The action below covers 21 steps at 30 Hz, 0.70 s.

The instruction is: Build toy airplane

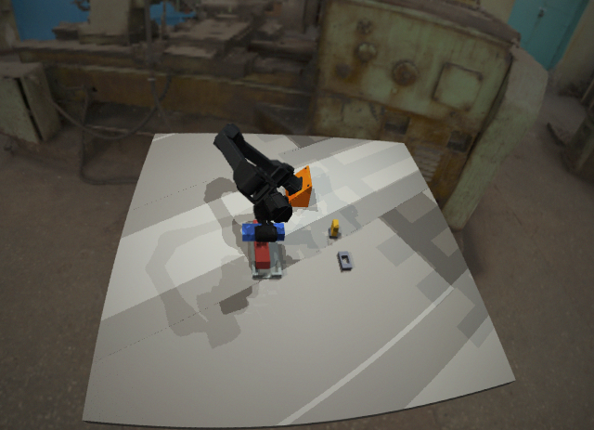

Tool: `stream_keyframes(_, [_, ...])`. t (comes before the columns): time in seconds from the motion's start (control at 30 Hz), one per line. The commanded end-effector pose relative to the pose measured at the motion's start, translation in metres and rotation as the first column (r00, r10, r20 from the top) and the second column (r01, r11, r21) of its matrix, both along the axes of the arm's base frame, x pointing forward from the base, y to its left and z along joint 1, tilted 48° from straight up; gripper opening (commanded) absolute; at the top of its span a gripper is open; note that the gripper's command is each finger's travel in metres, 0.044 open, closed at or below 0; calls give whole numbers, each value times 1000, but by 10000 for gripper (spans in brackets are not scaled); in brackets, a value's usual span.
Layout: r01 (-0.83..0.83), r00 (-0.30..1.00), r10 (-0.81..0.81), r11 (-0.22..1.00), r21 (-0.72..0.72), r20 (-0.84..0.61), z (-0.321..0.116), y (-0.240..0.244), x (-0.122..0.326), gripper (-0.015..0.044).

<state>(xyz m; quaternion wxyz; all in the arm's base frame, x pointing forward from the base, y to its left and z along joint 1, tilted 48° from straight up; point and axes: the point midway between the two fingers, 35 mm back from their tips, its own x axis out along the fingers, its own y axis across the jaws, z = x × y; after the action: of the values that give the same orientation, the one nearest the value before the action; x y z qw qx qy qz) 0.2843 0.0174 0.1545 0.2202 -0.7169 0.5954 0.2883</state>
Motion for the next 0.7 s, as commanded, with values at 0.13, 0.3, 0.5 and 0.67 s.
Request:
stream_keyframes(0.13, [-4, 1000, 4, 1000, -2, 2, -4, -5, 2, 195])
stream_keyframes(0.3, [-4, 1000, 4, 1000, -1, 2, -10, -11, 3, 195])
stream_keyframes(0.5, [-4, 1000, 4, 1000, -2, 2, -16, -18, 5, 195])
stream_keyframes(0.67, [-4, 1000, 4, 1000, -2, 3, -21, -24, 6, 195])
